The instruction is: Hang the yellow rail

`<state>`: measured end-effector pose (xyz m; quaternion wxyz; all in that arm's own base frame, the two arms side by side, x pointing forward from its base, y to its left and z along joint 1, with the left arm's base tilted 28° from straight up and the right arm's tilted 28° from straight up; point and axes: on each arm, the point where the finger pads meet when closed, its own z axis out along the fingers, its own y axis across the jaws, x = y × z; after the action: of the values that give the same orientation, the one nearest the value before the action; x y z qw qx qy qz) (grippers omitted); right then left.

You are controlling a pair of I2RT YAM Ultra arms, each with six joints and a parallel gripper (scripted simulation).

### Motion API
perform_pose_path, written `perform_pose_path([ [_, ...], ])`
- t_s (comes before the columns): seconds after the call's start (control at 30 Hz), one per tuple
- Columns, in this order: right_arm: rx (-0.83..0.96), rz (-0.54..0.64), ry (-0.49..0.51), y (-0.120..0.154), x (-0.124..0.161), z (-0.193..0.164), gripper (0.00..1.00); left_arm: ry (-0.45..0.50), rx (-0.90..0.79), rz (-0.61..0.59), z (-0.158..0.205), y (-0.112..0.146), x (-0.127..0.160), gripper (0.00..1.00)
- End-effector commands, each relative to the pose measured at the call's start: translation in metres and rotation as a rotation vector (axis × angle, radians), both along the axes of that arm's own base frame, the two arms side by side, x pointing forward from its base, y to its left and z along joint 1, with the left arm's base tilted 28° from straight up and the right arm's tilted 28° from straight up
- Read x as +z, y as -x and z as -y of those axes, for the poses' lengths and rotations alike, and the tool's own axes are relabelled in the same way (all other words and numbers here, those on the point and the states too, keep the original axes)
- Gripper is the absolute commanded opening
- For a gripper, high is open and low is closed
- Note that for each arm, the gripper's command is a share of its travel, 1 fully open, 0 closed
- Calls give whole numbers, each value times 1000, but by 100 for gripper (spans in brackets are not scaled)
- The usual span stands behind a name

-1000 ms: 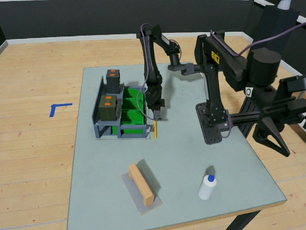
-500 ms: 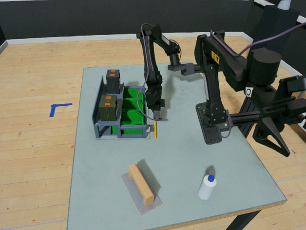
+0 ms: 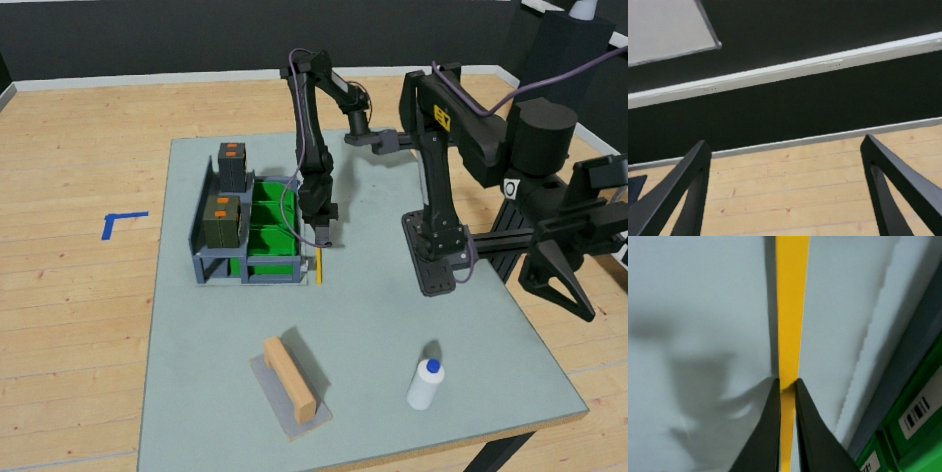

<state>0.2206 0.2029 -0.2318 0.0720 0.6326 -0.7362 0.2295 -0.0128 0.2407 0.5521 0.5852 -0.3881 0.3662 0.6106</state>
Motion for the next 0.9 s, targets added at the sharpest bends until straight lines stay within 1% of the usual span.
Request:
perform_pose_path([
  [0.0, 13, -39, 35, 16, -13, 8, 0, -2, 10, -7, 9, 1, -2, 100],
  [0.37, 12, -45, 46, 21, -2, 6, 0, -2, 10, -7, 9, 1, -2, 100],
  [0.4, 12, -27, 18, 15, 9, -4, 0, -2, 10, -7, 9, 1, -2, 100],
  [0.43, 12, -25, 14, 14, 12, -7, 0, -2, 10, -7, 9, 1, -2, 100],
  [0.57, 12, -23, 11, 15, 16, -11, 0, -2, 10, -7, 9, 1, -2, 100],
  [0.73, 12, -10, -9, 12, 31, -26, 0, -2, 10, -7, 9, 1, -2, 100],
  [0.87, 12, -10, -9, 15, 43, -32, 0, -2, 10, -7, 9, 1, -2, 100],
])
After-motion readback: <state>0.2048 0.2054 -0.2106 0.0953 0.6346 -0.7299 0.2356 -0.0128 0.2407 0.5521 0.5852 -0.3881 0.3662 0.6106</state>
